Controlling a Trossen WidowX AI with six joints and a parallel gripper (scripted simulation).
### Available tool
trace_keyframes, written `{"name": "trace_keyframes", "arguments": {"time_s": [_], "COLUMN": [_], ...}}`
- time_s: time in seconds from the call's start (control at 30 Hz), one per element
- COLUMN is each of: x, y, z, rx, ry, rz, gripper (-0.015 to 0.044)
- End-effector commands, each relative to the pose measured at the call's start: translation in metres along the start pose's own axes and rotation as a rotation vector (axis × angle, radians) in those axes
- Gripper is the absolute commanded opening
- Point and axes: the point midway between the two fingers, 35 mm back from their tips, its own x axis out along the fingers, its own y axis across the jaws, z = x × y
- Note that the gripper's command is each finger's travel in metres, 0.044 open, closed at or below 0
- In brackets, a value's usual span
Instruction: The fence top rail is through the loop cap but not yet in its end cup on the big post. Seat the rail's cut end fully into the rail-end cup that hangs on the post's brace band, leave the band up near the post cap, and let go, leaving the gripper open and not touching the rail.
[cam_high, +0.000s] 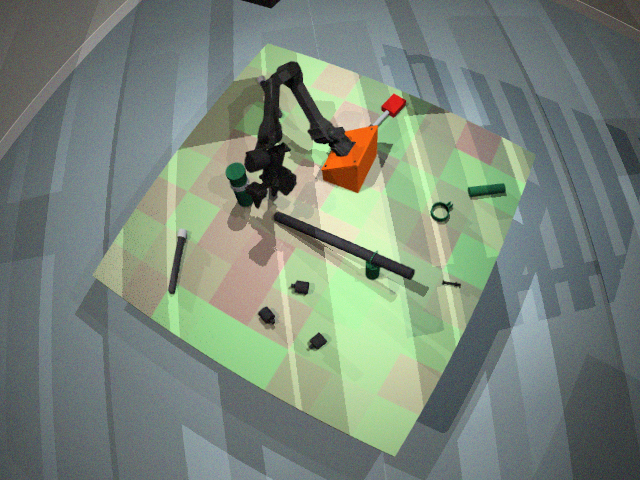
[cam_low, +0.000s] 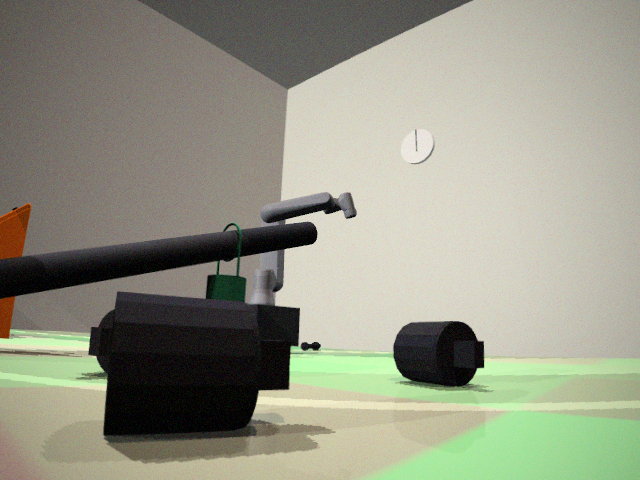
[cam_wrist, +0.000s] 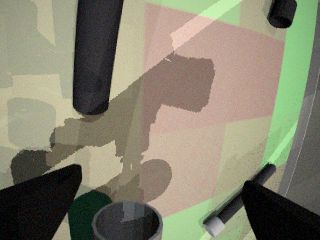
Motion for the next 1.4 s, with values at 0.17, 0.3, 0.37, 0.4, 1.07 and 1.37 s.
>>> {"name": "trace_keyframes", "arguments": {"time_s": [0.17, 0.3, 0.37, 0.4, 1.07, 1.37], "x": [-0.010, -0.023, -0.029, -0.033, -0.092, -0.092], "y": [-0.008, -0.015, -0.018, -0.019, -0.031, -0.031], "z": [0.022, 0.044, 0.054, 0.059, 0.123, 0.123], "rx": [0.231, 0.493, 0.622, 0.687, 1.542, 1.542], "ry": [-0.024, -0.035, -0.035, -0.034, -0.012, -0.012], "rz": [0.019, 0.041, 0.050, 0.054, 0.017, 0.017], "gripper": [0.0440, 0.0440, 0.0440, 0.0440, 0.0440, 0.0440]}}
